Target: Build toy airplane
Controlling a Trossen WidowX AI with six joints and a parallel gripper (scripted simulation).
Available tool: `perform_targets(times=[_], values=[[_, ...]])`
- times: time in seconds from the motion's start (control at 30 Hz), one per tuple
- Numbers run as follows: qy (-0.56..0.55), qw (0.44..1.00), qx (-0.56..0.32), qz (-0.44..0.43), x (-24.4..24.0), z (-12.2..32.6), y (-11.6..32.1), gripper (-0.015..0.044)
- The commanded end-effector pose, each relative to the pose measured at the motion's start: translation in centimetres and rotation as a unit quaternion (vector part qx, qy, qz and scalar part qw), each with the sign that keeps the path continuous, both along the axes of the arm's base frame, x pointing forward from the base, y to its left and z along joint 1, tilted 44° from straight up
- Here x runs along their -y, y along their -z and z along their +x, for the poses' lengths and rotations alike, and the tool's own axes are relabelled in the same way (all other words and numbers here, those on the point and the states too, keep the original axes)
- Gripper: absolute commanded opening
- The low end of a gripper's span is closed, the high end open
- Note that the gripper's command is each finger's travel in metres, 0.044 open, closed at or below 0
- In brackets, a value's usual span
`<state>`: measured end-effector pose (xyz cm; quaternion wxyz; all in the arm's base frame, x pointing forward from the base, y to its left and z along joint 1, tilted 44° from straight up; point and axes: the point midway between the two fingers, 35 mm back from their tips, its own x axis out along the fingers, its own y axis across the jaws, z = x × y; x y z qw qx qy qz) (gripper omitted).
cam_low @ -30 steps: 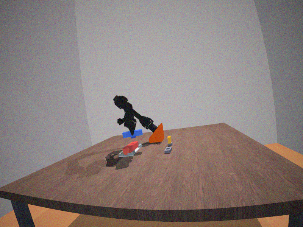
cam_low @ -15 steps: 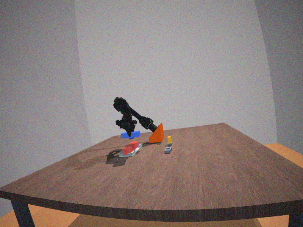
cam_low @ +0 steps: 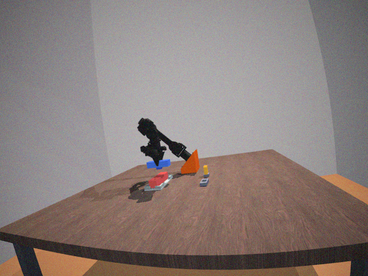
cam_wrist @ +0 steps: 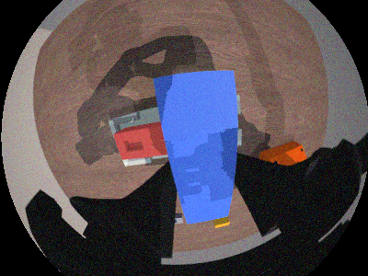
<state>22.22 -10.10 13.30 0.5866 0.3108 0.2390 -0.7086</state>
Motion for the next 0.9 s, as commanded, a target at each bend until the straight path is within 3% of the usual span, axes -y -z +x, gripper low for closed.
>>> perform_targets(times=[0.0, 0.87], values=[[0.002, 1.000, 0.005, -0.003, 0.1, 0.0, -0.1, 0.0195], [0.002, 1.000, 0.005, -0.003, 1.6, -0.1, 1.3, 0.0195]])
